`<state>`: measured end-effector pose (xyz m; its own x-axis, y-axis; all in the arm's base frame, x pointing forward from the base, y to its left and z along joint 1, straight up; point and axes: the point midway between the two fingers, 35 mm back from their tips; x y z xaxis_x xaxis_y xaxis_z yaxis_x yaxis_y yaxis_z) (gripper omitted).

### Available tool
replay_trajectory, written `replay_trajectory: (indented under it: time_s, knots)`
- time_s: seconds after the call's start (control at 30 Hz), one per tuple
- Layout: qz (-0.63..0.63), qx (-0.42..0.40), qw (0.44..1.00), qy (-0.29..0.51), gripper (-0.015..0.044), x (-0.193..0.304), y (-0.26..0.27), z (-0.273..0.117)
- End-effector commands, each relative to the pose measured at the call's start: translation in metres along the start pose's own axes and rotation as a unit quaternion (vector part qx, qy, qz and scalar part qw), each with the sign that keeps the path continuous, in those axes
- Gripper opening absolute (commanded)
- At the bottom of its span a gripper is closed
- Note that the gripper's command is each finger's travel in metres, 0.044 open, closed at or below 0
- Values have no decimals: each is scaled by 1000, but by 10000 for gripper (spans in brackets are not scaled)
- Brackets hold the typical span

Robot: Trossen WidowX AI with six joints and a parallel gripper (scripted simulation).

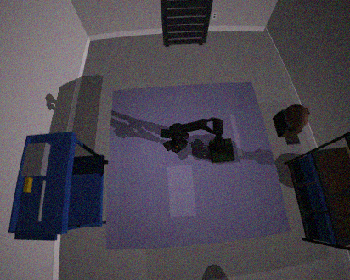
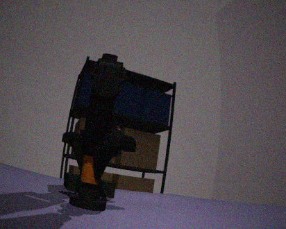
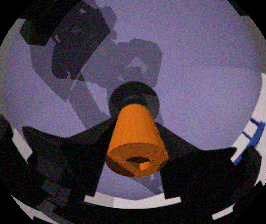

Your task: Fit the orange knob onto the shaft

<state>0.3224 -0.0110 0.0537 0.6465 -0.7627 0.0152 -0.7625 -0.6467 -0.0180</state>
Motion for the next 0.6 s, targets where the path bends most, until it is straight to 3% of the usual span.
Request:
replay_trajectory:
  time_s: [0.0,0.57]
  knots:
    - [-10,0,1000,1,0,1,0,1]
    - [5,0,1000,1,0,0,0,1]
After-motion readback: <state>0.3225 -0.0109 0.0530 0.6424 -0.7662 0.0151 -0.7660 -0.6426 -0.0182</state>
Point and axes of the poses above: the point midway between the two fingers, 35 mm back from their tips, its own z axis out along the fingers, its own y axis across the jaws, x = y × z, and after that the axes turned 1 degree about -z, right-handed
